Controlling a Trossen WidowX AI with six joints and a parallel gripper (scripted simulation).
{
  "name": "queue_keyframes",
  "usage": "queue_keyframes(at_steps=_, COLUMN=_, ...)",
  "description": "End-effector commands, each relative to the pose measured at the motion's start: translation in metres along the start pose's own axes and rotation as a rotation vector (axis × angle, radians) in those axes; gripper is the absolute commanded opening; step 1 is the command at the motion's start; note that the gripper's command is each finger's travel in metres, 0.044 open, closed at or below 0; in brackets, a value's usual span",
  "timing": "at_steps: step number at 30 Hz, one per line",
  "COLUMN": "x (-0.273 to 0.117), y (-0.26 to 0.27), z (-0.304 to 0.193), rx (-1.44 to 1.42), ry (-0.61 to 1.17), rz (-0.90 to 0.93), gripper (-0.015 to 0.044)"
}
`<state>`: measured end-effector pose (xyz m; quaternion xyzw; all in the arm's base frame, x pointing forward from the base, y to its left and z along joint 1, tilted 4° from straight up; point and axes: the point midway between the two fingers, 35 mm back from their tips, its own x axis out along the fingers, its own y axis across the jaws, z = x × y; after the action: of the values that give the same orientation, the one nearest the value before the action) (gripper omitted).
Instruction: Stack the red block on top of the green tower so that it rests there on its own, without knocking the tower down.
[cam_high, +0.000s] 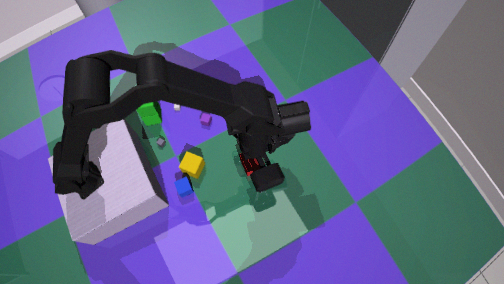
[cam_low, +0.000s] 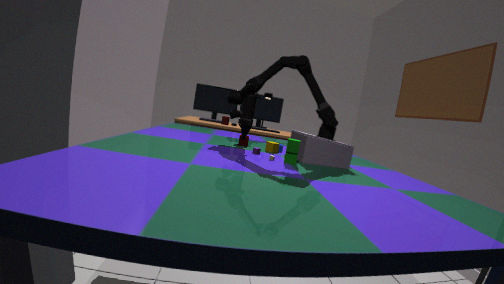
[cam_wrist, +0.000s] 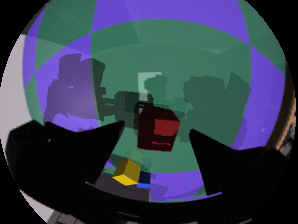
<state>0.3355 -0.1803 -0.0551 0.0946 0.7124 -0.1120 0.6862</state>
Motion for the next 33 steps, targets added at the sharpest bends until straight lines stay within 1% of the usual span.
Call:
queue_keyframes(at_steps=1, x=0.010, y=0.001, z=-0.003, rx=-0.004, ry=0.011, rz=0.005, gripper=0.0440)
queue_keyframes(at_steps=11, x=0.025, y=0.001, z=-0.004, rx=-0.004, ry=0.011, rz=0.005, gripper=0.0440)
queue_keyframes(at_steps=28, x=0.025, y=0.001, z=-0.004, rx=-0.004, ry=0.011, rz=0.005, gripper=0.0440)
queue_keyframes(at_steps=33, x=0.025, y=0.001, z=-0.004, rx=-0.004, ry=0.011, rz=0.005, gripper=0.0309)
